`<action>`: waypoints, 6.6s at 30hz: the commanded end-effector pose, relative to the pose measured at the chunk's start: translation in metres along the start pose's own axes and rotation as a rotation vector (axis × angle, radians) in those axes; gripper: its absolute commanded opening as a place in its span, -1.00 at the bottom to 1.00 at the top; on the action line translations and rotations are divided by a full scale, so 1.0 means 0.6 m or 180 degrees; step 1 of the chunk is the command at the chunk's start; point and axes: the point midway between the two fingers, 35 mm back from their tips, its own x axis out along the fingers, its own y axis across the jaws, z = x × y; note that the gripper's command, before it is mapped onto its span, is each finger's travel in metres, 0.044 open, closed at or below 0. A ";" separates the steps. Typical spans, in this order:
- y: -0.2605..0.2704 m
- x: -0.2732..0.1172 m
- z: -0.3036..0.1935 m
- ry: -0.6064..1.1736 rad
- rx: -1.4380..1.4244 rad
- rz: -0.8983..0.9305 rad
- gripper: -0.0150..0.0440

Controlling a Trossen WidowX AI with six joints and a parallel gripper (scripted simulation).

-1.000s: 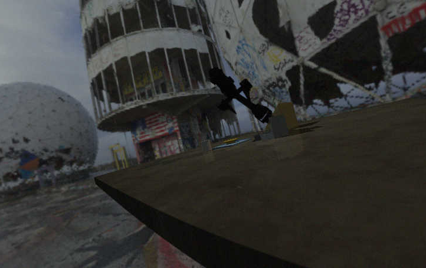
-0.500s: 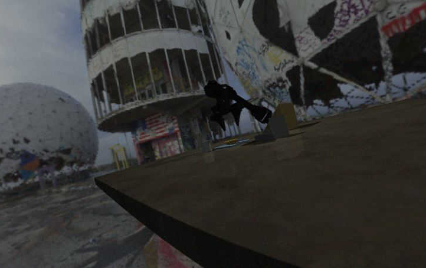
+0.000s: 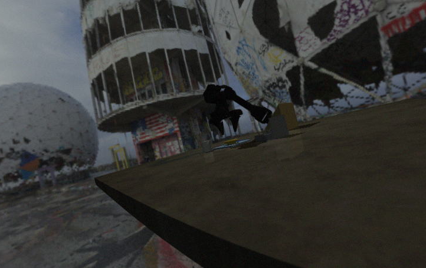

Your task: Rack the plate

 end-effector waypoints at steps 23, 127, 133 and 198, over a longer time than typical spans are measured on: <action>-0.004 0.071 -0.002 0.0002 -0.0008 -0.0023 0.86; 0.234 -0.117 -0.071 0.0341 0.0328 0.0638 -0.49; 0.243 -0.090 -0.073 0.0475 0.0008 0.1001 -0.49; 0.245 0.042 -0.062 -0.3327 -0.2540 0.3319 -0.49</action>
